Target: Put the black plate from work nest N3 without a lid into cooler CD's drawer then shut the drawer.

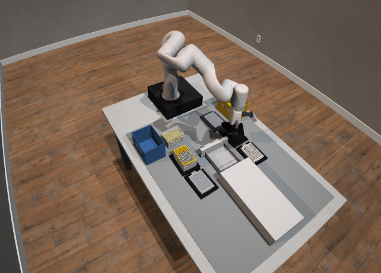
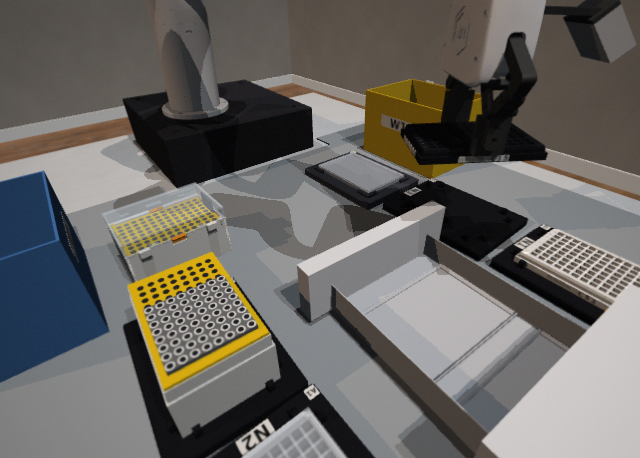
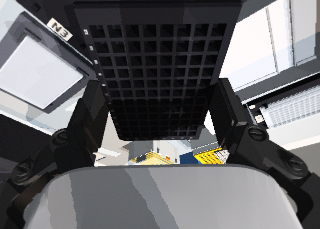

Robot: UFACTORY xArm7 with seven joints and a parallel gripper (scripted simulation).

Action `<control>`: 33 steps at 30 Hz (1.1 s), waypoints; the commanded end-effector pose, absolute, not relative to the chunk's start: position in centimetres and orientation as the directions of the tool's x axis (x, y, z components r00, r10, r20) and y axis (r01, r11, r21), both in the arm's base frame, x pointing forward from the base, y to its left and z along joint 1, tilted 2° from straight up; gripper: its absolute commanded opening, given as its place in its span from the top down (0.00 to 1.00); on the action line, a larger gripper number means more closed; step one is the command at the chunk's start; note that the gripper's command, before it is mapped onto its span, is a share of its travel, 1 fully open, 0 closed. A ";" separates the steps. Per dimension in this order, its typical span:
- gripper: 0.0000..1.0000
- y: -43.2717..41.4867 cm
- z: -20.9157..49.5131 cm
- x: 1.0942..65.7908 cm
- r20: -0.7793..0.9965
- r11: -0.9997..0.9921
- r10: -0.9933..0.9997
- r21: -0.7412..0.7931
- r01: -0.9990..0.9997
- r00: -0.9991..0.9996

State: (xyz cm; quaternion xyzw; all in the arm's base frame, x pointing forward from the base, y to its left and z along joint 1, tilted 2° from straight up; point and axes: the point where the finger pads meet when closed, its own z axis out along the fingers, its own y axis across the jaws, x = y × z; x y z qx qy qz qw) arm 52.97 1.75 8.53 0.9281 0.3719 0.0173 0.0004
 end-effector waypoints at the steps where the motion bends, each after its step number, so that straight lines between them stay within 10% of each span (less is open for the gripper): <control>1: 1.00 0.6 8.7 53.6 0.034 -0.598 0.801 0.012 0.801 0.598; 33: 1.00 -6.5 8.6 56.1 0.026 -0.224 0.974 0.025 0.974 0.224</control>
